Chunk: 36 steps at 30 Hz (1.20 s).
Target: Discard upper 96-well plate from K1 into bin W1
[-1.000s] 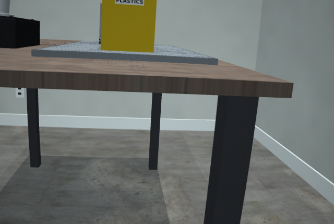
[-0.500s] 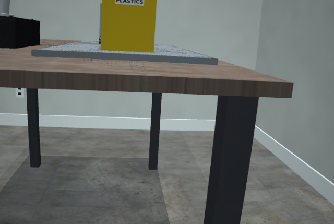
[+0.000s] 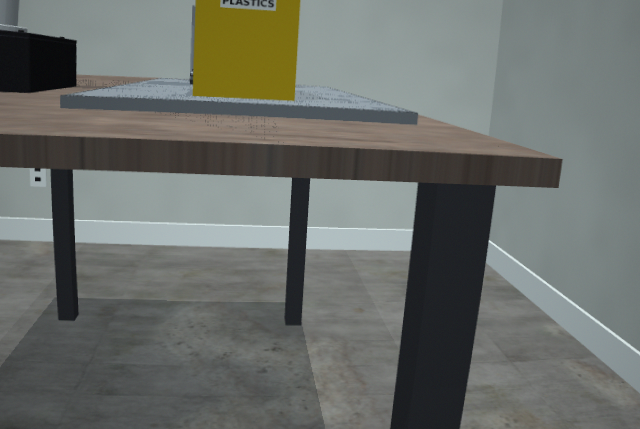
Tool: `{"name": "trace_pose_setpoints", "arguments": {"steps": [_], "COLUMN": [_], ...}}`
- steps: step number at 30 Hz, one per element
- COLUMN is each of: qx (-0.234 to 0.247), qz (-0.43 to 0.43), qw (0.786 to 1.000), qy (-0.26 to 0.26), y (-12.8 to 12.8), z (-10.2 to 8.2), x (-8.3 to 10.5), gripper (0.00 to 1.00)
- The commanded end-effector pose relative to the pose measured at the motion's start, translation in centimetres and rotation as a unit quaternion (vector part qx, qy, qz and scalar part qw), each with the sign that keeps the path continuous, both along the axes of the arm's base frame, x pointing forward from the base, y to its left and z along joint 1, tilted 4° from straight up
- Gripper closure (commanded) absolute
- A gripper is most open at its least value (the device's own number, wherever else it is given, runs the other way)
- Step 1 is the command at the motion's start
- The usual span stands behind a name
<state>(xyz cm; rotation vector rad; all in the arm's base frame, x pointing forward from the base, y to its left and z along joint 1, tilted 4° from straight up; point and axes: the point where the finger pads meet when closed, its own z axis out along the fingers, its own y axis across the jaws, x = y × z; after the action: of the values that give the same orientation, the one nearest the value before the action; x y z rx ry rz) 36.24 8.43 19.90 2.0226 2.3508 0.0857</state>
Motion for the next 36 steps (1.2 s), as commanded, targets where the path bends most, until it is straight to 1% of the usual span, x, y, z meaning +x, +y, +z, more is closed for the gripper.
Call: {"name": "trace_pose_setpoints", "arguments": {"steps": [1,14,16,31,33,36], "qx": [0.001,0.001,0.001,0.0,0.0,0.0], "qz": [0.001,0.001,0.001,0.001,0.001,0.001], "qw": [1.0,1.0,1.0,1.0,1.0,1.0], "qy": [-0.002,-0.002,-0.002,-0.002,-0.002,-0.002], "y": [-0.7,-4.8,-4.8,-9.6,-9.6,-10.6], "z": [0.1,-0.1,-0.1,-0.3,-0.3,-0.4], "x": [0.3,1.6,1.6,3.0,3.0,3.3], "gripper": [1.0,1.0,1.0,1.0,1.0,1.0]}}
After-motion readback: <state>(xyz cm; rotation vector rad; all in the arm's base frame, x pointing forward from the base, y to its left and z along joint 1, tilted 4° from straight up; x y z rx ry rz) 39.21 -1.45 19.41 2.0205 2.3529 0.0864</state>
